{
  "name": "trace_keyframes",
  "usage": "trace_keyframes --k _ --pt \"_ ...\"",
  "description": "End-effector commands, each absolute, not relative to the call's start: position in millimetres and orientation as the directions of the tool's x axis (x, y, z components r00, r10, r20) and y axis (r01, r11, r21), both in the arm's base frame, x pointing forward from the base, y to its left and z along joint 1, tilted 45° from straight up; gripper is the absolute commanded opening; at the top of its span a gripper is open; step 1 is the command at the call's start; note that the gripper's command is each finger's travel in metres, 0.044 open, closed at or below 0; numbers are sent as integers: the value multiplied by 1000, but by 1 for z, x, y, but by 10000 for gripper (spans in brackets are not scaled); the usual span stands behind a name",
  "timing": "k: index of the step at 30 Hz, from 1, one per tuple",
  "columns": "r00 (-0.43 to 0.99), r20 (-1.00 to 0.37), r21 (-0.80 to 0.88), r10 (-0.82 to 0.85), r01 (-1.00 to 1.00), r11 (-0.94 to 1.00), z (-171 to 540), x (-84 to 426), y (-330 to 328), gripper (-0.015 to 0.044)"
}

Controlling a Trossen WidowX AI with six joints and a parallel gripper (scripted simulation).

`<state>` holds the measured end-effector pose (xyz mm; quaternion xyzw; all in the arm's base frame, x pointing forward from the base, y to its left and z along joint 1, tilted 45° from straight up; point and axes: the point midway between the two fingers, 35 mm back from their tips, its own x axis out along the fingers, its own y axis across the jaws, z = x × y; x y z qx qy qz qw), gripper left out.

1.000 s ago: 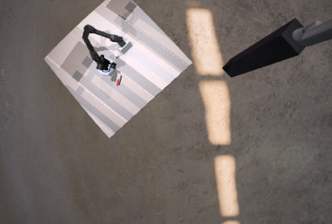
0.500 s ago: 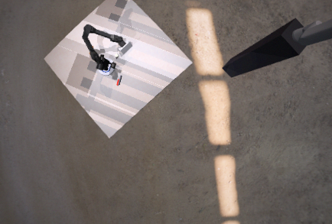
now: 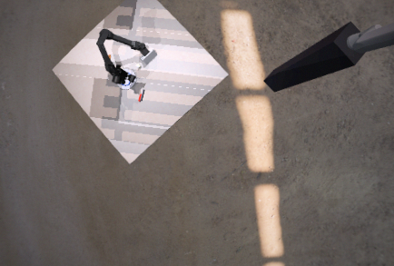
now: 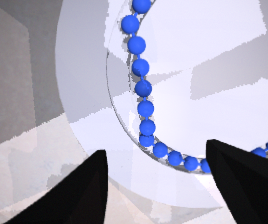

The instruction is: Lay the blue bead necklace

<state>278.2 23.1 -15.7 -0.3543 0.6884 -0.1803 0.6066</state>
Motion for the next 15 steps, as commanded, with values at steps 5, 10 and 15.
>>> trace_keyframes --k 5,10,15 --pt "-14 -709 -678 -706 -264 686 -18 278 21 120" --pt "-15 -708 -678 -706 -263 686 -23 278 16 120" --pt "-16 -708 -679 -706 -261 686 -29 278 10 120"
